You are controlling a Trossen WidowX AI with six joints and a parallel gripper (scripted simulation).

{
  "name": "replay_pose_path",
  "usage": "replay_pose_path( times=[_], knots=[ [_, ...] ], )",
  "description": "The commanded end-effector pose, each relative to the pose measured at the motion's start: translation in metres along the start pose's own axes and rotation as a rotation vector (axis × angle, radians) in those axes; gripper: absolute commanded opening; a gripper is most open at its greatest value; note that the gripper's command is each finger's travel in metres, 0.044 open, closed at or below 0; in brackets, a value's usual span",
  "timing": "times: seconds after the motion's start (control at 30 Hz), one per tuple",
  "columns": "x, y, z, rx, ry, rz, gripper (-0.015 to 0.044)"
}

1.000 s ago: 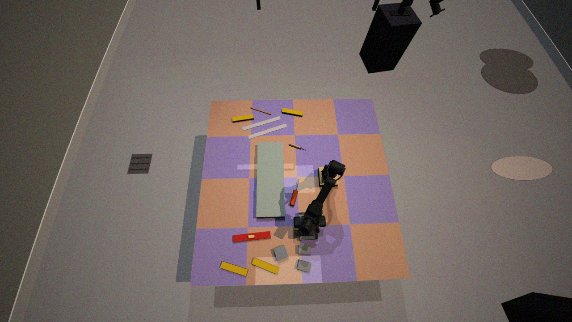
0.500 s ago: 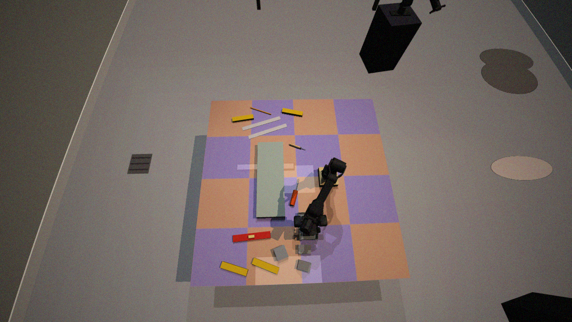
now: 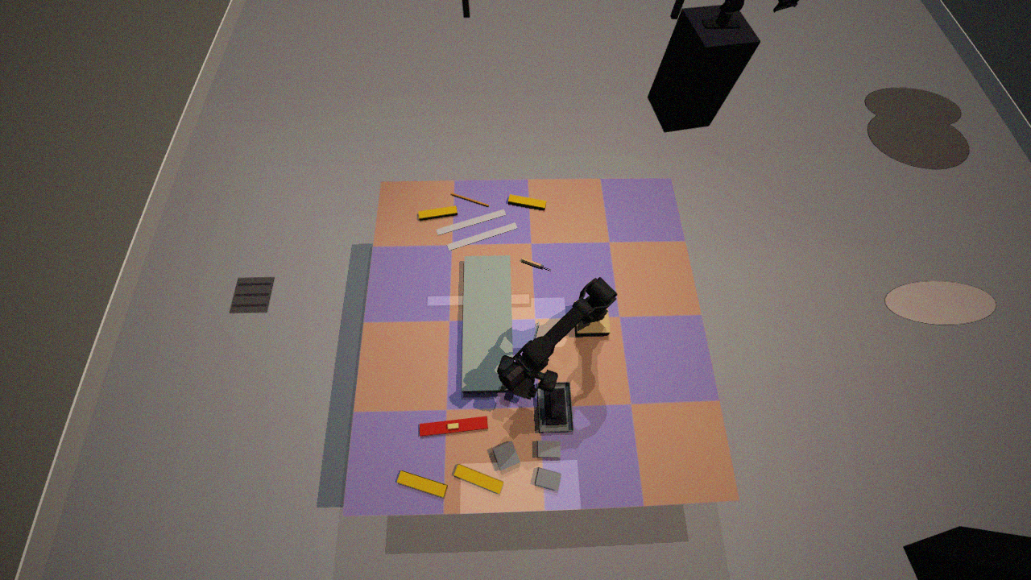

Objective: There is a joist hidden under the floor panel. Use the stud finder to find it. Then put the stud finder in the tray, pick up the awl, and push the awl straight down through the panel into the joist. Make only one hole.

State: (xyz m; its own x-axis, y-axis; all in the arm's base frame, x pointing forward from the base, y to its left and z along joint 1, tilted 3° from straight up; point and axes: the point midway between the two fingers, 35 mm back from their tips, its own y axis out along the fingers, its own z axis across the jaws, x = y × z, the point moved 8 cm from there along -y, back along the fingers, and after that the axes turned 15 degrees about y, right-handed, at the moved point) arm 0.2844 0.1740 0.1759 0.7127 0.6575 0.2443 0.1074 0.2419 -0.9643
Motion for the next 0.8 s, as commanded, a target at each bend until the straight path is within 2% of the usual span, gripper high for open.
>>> replay_pose_path(
  times=[0.0, 0.2, 0.4, 0.77],
  knots=[
    [-0.022, -0.002, -0.064, -0.050, 0.199, 0.032, 0.0440],
    [-0.071, -0.012, -0.145, -0.117, 0.497, 0.063, 0.0440],
    [-0.142, -0.027, -0.208, -0.171, 0.805, 0.094, 0.0440],
    [-0.307, -0.056, -0.263, -0.220, 1.369, 0.147, 0.0440]
  ],
)
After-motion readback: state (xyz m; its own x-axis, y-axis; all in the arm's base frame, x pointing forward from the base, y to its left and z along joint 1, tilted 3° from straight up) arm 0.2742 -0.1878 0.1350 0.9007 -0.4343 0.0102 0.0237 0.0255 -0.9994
